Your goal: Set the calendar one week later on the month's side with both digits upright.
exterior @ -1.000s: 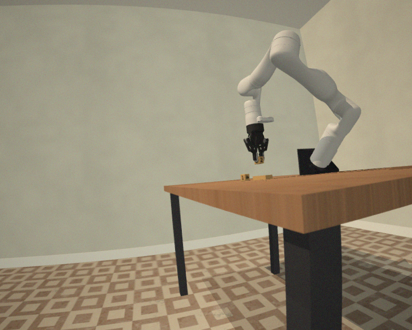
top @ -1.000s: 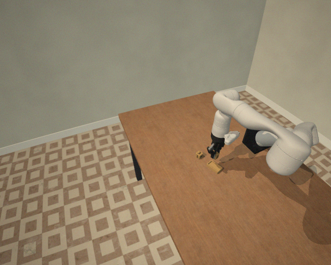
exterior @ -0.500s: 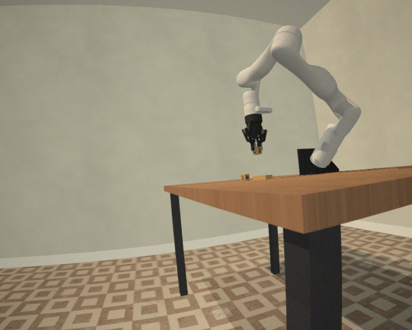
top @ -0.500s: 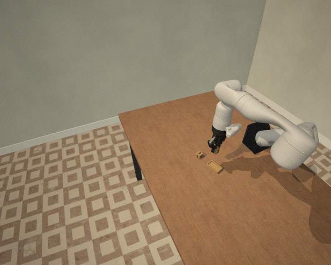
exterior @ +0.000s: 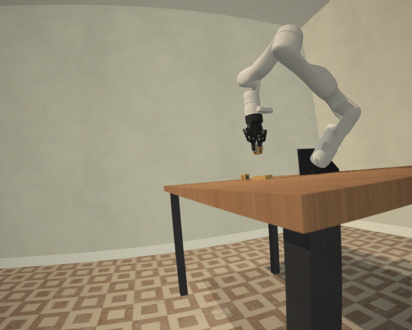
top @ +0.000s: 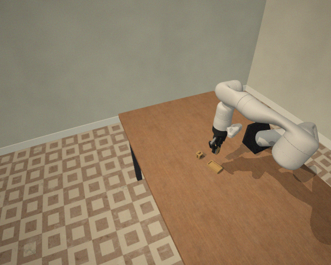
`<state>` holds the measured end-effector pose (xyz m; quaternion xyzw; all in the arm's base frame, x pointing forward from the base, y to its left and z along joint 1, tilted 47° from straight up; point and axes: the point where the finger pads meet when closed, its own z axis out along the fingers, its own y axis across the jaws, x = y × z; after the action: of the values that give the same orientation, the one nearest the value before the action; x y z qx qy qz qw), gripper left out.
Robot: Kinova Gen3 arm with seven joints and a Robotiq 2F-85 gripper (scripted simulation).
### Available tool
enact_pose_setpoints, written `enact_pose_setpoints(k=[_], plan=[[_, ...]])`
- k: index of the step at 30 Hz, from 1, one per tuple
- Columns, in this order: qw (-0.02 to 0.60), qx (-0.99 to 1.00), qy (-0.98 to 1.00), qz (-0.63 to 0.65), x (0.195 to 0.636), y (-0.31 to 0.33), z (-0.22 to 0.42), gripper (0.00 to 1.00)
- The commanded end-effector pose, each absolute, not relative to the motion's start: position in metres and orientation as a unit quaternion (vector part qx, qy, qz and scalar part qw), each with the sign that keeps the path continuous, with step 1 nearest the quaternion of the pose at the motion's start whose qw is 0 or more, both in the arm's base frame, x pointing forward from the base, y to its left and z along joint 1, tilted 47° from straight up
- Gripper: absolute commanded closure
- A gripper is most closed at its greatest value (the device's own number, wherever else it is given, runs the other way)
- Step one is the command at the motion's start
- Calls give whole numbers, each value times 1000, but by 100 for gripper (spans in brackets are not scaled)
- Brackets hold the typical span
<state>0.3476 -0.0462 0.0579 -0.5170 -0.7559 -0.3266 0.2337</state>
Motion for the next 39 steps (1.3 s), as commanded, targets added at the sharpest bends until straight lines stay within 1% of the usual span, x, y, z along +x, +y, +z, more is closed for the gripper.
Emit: enact_pose_setpoints(k=[1, 7, 18, 20, 35, 37, 39], plan=[[227, -506, -763, -331, 348, -45, 61, 74], [213, -476, -783, -340, 348, -40, 66, 74], [148, -334, -854, -371, 343, -21, 85, 74], [148, -334, -854, -371, 343, -21, 85, 74], [32, -65, -914, -399, 329, 12, 116, 74], [32, -65, -914, -399, 329, 12, 116, 74], [18, -32, -916, -400, 327, 16, 120, 74]])
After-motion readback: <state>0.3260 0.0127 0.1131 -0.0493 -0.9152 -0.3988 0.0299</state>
